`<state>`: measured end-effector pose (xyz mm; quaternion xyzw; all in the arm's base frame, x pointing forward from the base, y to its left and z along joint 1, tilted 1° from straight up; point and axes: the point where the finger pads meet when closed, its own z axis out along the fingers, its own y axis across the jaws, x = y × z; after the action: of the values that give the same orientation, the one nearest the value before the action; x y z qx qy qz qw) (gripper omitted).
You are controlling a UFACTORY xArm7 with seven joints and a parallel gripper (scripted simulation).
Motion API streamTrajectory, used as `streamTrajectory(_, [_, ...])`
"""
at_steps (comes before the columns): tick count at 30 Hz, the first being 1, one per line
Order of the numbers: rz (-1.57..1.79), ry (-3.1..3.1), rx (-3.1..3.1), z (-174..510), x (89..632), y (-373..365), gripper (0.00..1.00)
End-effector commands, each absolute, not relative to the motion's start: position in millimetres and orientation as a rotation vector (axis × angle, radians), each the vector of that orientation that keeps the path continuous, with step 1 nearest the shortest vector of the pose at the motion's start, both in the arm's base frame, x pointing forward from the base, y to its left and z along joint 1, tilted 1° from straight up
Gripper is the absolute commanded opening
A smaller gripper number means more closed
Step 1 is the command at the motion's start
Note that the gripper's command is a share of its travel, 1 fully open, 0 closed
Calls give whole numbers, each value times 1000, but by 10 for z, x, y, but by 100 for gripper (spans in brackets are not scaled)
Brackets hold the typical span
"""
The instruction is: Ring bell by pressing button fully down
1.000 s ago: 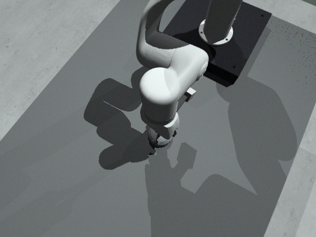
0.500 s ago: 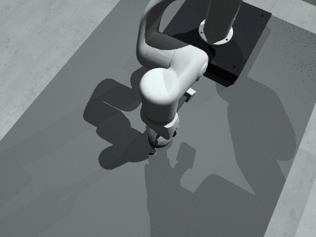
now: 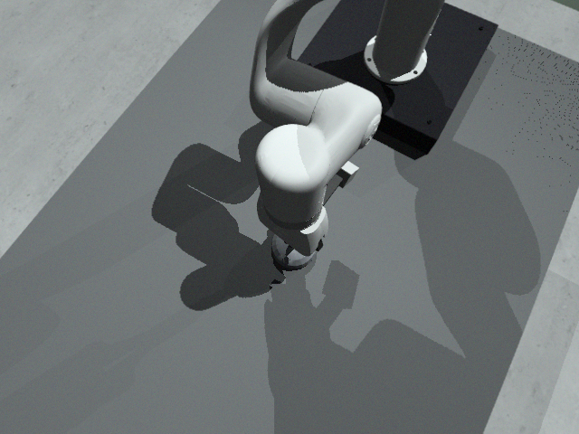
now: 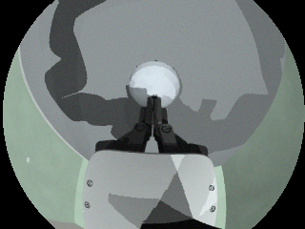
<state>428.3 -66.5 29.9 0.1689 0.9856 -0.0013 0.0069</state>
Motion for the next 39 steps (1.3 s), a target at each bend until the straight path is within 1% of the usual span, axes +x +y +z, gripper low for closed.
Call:
streamTrajectory(1, [-4, 3083, 528, 289, 4288, -666, 0])
streamTrajectory(21, [-4, 3083, 528, 319, 4288, -665, 0])
streamTrajectory(39, [-4, 3083, 528, 686, 4283, -664, 0])
